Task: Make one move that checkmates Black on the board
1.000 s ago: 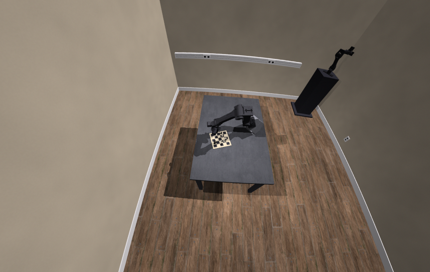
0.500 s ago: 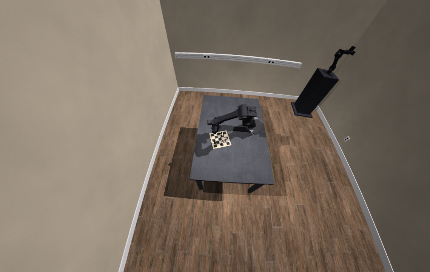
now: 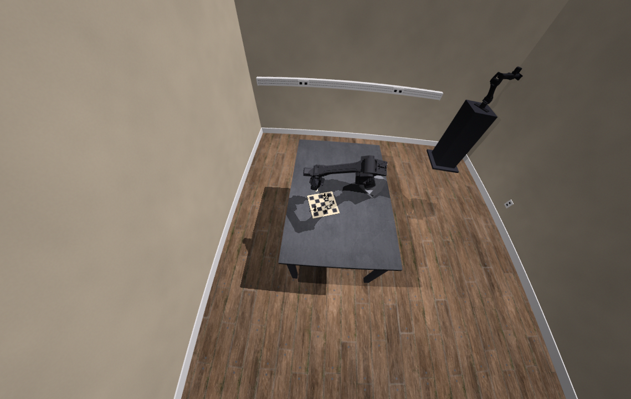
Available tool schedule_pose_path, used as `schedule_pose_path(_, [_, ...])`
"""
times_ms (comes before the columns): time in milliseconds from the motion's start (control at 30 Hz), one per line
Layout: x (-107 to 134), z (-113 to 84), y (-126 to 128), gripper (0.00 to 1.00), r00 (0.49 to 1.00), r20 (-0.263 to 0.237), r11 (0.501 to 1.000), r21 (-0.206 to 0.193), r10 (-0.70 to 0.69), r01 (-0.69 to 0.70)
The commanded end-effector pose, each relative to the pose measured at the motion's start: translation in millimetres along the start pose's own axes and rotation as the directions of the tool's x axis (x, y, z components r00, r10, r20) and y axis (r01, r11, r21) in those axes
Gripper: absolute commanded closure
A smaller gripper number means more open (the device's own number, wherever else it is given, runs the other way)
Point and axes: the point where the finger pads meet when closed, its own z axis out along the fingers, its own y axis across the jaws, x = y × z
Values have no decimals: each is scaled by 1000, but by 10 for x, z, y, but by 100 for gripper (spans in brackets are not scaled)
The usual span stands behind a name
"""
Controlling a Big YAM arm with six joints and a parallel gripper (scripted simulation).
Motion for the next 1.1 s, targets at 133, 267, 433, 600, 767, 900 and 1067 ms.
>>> schedule_pose_path(133, [-4, 40, 29, 100, 1000, 3, 999, -21, -27, 27])
schedule_pose_path(267, [-70, -4, 60, 100, 1000, 4, 1000, -9, -8, 8])
schedule_pose_path(433, [-465, -15, 270, 100, 982, 2, 982, -10, 190, -190])
schedule_pose_path(600, [-677, -41, 370, 100, 956, 14, 956, 0, 294, -294])
schedule_pose_path(767, [-613, 37, 383, 100, 950, -6, 950, -18, 313, -313])
schedule_pose_path(900, [-619, 18, 375, 100, 950, -2, 950, -13, 312, -312])
schedule_pose_path(1067, [-654, 21, 339, 100, 952, 3, 952, -11, 306, -306])
